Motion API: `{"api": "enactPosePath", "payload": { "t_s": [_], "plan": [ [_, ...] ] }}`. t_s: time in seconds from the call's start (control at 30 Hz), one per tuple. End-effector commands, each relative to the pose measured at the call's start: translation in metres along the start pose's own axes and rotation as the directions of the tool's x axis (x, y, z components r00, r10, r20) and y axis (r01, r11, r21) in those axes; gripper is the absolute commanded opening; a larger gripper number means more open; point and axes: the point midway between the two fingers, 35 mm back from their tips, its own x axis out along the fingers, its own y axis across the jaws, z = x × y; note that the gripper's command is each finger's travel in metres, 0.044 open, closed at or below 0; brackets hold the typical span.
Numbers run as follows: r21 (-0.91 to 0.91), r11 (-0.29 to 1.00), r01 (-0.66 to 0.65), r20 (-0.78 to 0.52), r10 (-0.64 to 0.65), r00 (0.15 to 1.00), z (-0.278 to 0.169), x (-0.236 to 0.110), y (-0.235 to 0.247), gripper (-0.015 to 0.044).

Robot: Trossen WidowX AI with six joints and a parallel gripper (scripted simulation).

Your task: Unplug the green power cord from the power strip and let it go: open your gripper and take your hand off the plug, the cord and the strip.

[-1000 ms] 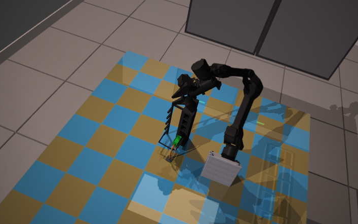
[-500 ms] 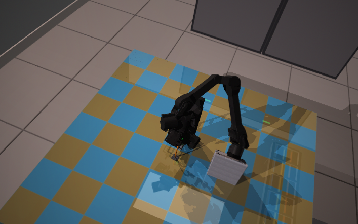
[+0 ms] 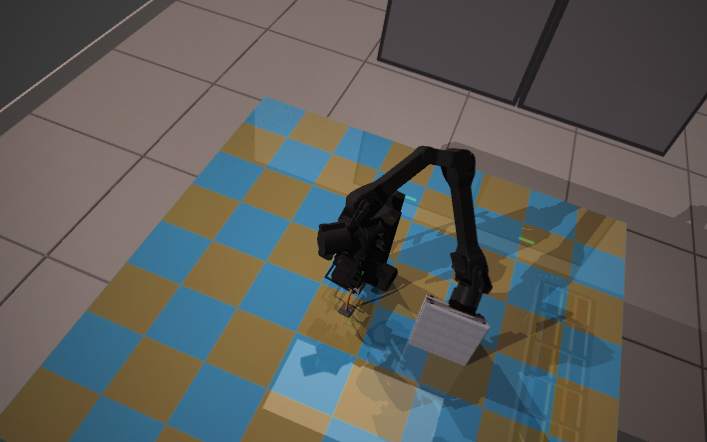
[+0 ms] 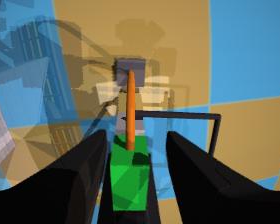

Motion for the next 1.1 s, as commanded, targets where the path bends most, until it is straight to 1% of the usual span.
{"api": "enactPosePath", "payload": {
  "t_s": [0.0,0.5,0.8,1.07],
  "plan": [
    [-0.01,1.0,-0.004,-0.009,0.004,1.0,-0.008,0.002,0.002,0.016],
    [-0.01,1.0,-0.004,-0.01,0.004,1.0,-0.032,0.002,0.003,0.016],
    [-0.01,1.0,-0.004,-0.01,0.004,1.0,-0.033,0.003,0.003,0.016],
    [-0.01,1.0,-0.004,-0.011,0.004,1.0,-0.033,0.014,0.003,0.016]
  ]
}}
